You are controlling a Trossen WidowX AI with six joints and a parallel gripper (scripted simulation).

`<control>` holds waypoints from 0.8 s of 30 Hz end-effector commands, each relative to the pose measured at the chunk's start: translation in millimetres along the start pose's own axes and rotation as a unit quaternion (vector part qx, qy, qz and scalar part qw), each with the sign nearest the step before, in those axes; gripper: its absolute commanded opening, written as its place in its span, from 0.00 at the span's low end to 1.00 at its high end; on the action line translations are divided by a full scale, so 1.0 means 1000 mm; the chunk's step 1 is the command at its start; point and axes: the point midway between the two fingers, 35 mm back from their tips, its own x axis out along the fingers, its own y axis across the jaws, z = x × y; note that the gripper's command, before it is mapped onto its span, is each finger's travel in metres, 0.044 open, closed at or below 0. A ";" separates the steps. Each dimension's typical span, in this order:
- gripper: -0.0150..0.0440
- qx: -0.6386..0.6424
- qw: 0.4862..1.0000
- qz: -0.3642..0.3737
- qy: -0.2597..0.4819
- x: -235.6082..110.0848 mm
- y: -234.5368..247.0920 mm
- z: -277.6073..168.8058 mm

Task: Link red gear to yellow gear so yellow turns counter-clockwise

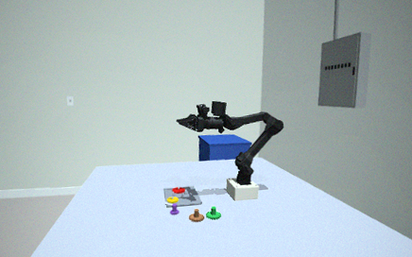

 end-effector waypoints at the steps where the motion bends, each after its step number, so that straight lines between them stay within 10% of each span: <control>1: 0.98 0.000 1.000 0.001 0.005 0.002 0.001 -0.002; 12: 1.00 -0.021 0.942 0.058 0.329 0.070 0.045 -0.117; 24: 1.00 -0.078 0.744 0.103 0.656 0.058 0.096 -0.259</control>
